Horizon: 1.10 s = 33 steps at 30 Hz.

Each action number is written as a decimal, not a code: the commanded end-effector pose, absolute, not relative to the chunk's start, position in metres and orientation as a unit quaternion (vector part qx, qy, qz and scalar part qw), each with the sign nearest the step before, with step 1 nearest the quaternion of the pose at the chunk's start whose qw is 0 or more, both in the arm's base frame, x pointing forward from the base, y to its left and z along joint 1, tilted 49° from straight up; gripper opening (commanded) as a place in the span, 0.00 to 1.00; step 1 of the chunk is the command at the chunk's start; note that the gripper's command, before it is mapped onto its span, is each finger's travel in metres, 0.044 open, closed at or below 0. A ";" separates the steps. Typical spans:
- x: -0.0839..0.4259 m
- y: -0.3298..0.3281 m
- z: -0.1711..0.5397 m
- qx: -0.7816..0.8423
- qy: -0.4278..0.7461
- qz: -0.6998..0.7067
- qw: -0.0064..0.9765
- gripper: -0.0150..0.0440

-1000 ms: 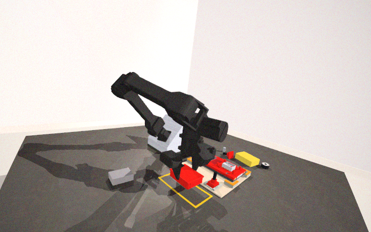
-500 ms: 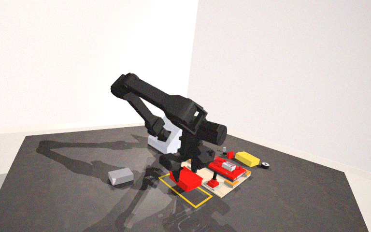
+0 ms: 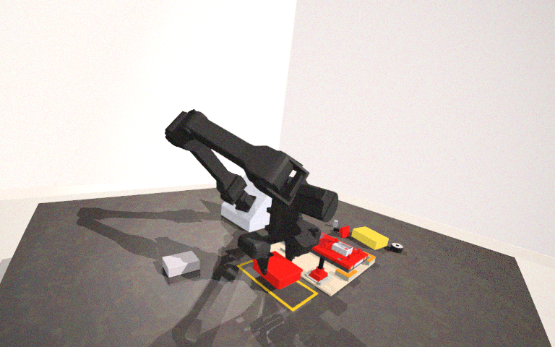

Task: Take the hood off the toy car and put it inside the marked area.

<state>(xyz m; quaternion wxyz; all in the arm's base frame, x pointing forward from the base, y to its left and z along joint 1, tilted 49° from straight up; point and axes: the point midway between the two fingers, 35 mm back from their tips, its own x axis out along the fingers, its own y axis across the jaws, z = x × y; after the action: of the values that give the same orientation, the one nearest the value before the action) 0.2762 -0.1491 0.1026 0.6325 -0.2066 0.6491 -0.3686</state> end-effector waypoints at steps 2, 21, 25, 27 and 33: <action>0.276 -0.151 0.102 -0.209 0.648 -0.369 0.632 0.25; 0.275 -0.158 0.096 -0.209 0.648 -0.369 0.632 0.25; 0.275 -0.159 0.094 -0.209 0.648 -0.370 0.632 0.25; 0.275 -0.160 0.094 -0.209 0.648 -0.370 0.632 0.25; 0.274 -0.162 0.092 -0.209 0.648 -0.370 0.632 0.25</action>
<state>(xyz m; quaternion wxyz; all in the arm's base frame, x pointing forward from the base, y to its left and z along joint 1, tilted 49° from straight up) 0.2743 -0.1611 0.0923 0.6327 -0.2067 0.6487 -0.3690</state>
